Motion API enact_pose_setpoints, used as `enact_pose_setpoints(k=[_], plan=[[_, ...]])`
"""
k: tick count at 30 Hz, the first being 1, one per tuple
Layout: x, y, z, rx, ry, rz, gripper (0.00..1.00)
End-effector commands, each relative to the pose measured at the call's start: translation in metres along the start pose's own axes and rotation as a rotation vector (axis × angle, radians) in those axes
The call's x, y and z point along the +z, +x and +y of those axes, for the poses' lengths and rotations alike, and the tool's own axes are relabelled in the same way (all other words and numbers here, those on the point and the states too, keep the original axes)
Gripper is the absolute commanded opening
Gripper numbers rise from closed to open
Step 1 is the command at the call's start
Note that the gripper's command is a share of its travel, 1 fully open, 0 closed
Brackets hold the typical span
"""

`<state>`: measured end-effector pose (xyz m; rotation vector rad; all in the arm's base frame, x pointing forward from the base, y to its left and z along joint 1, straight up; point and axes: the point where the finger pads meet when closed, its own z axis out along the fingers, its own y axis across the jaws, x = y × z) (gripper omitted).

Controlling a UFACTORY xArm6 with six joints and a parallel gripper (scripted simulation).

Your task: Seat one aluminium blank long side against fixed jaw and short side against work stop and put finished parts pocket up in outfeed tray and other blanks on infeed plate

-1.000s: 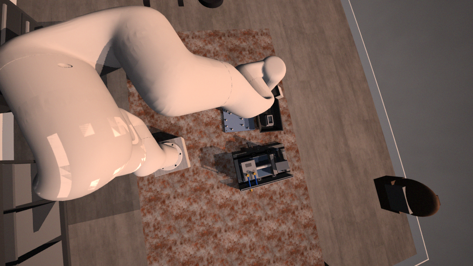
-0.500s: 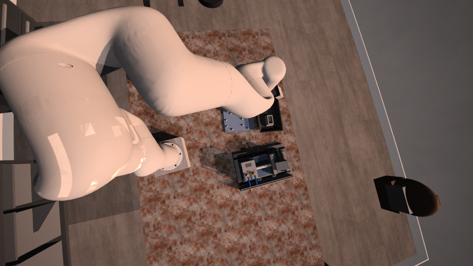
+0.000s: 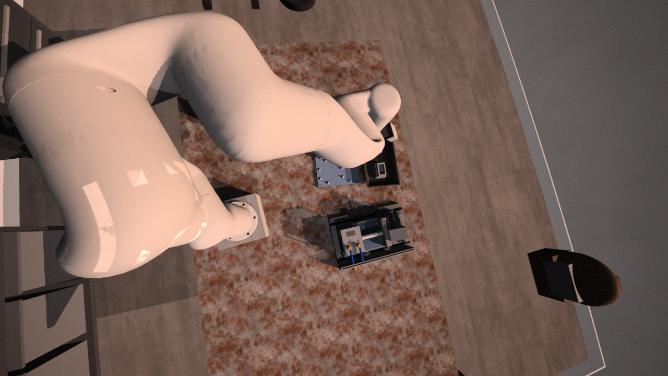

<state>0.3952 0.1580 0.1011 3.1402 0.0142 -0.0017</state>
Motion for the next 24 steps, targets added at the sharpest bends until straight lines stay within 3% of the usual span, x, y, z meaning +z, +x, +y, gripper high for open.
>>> enact_pose_setpoints(k=[1, 24], plan=[[0.003, 0.001, -0.001, 0.0, 0.002, 0.004, 0.0], [0.044, 0.002, -0.001, 0.0, 0.002, 0.004, 0.0]])
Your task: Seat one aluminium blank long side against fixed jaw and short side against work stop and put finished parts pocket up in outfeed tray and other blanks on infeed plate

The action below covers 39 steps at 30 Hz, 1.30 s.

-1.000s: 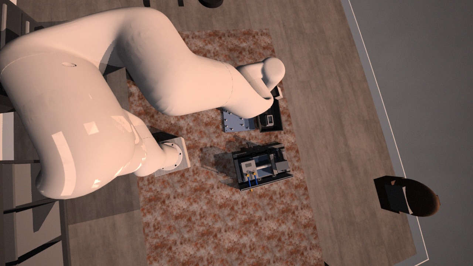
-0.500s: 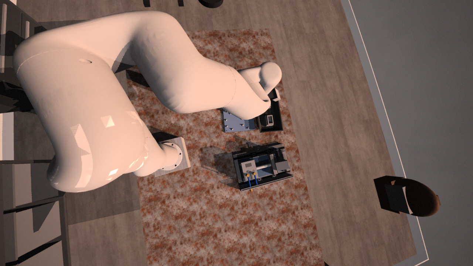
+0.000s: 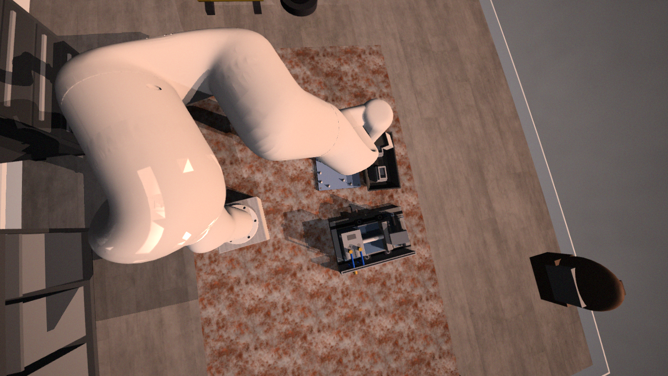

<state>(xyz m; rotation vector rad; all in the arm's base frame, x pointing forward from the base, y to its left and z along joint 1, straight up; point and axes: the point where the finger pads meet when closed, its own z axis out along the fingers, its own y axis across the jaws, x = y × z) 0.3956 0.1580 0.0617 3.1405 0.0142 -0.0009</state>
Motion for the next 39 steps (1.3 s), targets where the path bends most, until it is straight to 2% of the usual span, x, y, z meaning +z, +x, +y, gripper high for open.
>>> enact_pose_setpoints(k=[1, 9, 39], plan=[[0.0064, 0.0015, -0.0006, 0.0, 0.001, 0.004, 0.0], [0.0136, 0.0015, -0.0006, 0.0, 0.001, 0.004, 0.0], [0.0149, 0.0015, -0.0006, 0.0, 0.001, 0.004, 0.0]])
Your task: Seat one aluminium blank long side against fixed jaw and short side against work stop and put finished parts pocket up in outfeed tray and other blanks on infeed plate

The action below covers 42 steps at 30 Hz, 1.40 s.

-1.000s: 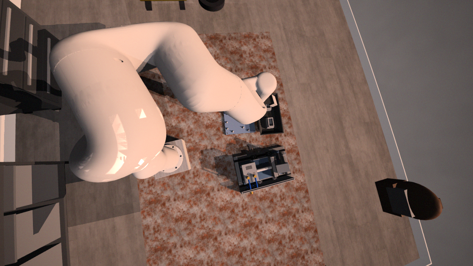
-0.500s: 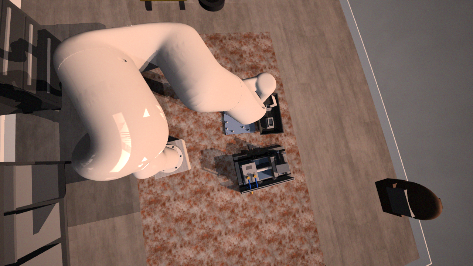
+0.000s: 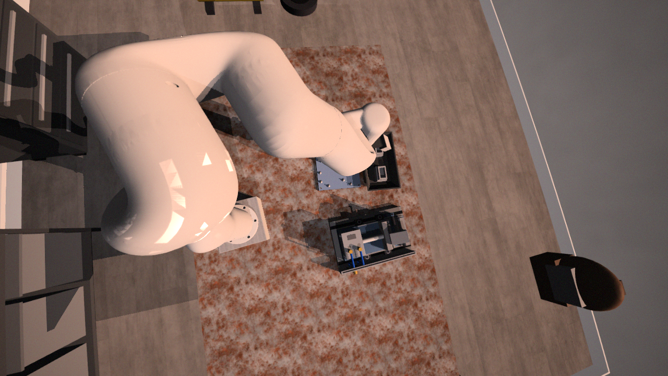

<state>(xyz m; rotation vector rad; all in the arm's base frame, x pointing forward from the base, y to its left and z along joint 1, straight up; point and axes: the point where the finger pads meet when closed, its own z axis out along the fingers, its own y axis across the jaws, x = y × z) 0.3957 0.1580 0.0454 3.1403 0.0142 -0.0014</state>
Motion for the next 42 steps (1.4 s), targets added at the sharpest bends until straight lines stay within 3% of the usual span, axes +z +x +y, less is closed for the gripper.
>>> enact_pose_setpoints(k=[1, 24, 42], plan=[[-0.001, 0.001, -0.001, 0.0, 0.002, 0.004, 0.0], [-0.004, 0.001, -0.001, 0.0, 0.002, 0.004, 0.0], [-0.04, 0.001, 0.0, 0.0, 0.002, 0.004, 0.0]])
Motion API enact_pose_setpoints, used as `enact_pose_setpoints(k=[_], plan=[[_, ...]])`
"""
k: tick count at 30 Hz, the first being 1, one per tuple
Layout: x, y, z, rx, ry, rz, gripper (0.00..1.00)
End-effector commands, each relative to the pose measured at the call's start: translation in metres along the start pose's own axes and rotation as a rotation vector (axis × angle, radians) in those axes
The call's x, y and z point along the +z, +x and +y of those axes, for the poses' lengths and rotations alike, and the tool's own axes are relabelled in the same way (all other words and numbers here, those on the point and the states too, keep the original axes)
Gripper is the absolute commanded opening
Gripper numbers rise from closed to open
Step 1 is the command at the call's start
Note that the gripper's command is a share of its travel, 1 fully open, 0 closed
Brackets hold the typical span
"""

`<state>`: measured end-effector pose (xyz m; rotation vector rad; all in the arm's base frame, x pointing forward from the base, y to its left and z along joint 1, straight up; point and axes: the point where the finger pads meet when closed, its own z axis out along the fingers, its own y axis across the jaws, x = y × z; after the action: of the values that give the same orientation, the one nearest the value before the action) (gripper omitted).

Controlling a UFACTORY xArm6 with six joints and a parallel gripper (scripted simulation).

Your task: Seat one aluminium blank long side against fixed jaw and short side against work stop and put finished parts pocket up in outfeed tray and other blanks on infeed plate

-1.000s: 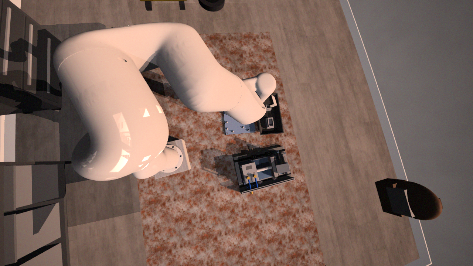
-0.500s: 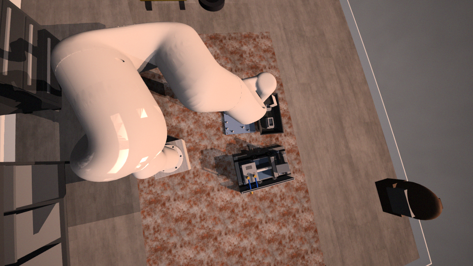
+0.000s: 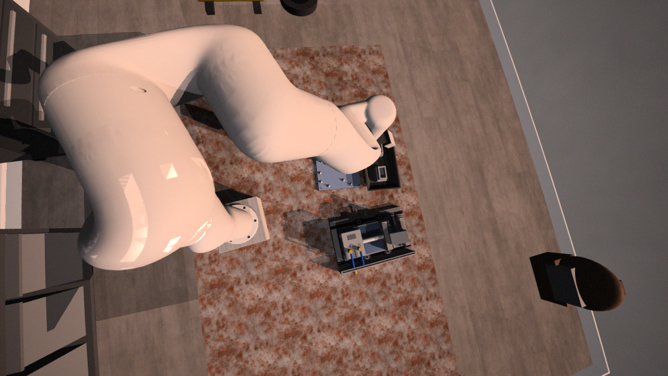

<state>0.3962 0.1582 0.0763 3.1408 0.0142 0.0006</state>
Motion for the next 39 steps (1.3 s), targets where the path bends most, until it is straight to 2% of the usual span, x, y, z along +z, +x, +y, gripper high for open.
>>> enact_pose_setpoints(k=[1, 12, 24, 26, 29, 32, 33, 39], plan=[[-0.012, 0.001, 0.0, 0.0, 0.001, 0.003, 0.0], [-0.036, 0.001, 0.0, 0.0, 0.001, 0.003, 0.0], [-0.04, 0.001, 0.0, 0.0, 0.001, 0.003, 0.0], [-0.041, 0.011, -0.001, 0.0, 0.001, 0.003, 0.0], [-0.045, 0.047, -0.001, 0.0, 0.001, 0.003, 0.0], [-0.045, 0.052, -0.001, 0.0, 0.001, 0.003, 0.0], [-0.046, 0.072, 0.0, 0.0, 0.001, 0.003, 0.0], [-0.046, 0.111, 0.005, 0.0, 0.001, 0.003, 0.0]])
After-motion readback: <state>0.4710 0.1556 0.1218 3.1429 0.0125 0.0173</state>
